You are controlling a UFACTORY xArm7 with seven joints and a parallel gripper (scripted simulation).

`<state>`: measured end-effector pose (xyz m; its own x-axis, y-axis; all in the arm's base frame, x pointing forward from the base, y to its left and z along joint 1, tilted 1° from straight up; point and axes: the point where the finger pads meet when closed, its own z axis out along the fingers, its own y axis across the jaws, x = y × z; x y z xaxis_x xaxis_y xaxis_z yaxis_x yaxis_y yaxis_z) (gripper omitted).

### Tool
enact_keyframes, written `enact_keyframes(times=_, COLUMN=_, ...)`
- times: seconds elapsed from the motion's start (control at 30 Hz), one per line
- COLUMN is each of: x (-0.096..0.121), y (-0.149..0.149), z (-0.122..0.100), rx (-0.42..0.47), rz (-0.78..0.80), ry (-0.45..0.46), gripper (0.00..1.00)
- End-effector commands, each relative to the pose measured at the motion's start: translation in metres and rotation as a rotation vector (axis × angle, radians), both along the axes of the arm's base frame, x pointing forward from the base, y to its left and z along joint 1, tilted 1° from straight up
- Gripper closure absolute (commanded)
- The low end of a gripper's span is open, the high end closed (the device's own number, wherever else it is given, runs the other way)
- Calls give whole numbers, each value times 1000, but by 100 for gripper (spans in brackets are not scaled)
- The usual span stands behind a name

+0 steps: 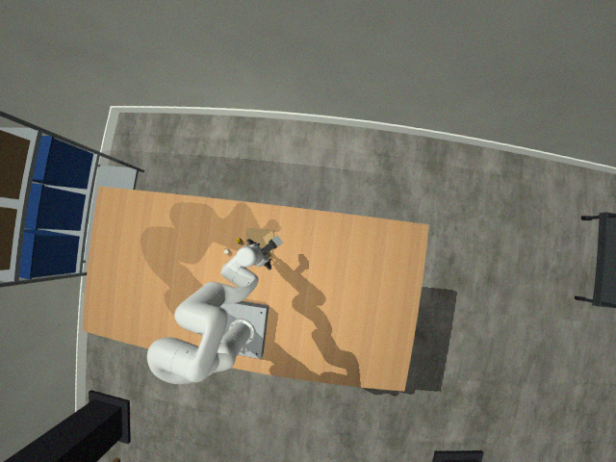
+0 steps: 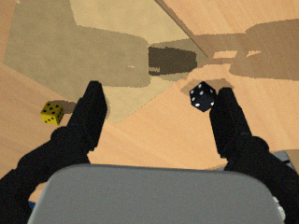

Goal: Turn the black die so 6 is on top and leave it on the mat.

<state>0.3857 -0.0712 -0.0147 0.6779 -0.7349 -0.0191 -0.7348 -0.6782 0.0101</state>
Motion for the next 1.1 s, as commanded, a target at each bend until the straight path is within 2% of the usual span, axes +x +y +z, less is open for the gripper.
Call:
enact_keyframes(times=0.0, x=28, y=37, z=0, rx=-5, rz=-2, ry=0, gripper=0)
enact_keyframes(times=0.07, x=28, y=37, z=0, rx=-5, rz=-2, ry=0, gripper=0)
enact_keyframes(times=0.27, x=57, y=79, z=-1, rx=-5, rz=-2, ry=0, gripper=0)
enact_keyframes(times=0.43, x=69, y=97, z=-1, rx=-5, rz=-2, ry=0, gripper=0)
enact_keyframes(times=1.07, x=73, y=102, z=-1, rx=-5, rz=-2, ry=0, gripper=0)
